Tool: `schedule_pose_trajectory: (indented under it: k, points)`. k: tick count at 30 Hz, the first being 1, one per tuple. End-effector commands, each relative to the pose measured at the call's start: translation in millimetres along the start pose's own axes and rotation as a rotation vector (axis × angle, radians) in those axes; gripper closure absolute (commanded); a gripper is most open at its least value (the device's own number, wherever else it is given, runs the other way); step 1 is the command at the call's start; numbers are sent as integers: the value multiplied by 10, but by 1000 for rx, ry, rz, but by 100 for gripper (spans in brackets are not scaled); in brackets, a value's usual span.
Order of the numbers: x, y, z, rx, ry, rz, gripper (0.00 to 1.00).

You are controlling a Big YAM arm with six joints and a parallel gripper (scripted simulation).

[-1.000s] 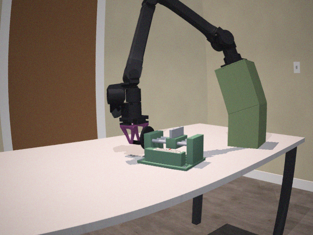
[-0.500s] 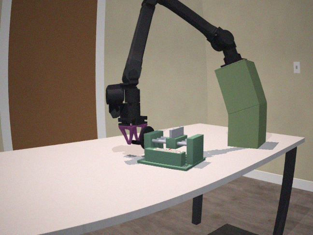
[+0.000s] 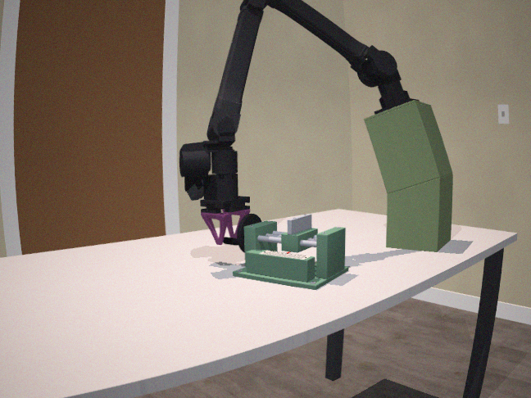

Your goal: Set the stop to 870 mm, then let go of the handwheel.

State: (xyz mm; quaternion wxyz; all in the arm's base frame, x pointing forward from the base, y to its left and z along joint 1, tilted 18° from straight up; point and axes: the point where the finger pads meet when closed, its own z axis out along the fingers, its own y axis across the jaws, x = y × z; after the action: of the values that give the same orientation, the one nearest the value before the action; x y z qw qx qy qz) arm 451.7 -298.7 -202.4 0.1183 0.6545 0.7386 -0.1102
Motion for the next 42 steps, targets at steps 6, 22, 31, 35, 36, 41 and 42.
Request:
schedule_pose_trajectory:
  k: [6, 22, 31, 35, 36, 41, 42]
  points:
    - [-100, 62, 59, -13, -11, 6, 47]
    - [-100, 62, 59, -13, -11, 6, 47]
    - [-84, 93, 51, -19, -13, 4, 94]
    - [-84, 93, 51, -19, -13, 4, 94]
    - [-84, 93, 51, -19, -13, 4, 94]
    - [-84, 93, 51, -19, -13, 4, 94]
    - [-84, 93, 51, -19, -13, 4, 94]
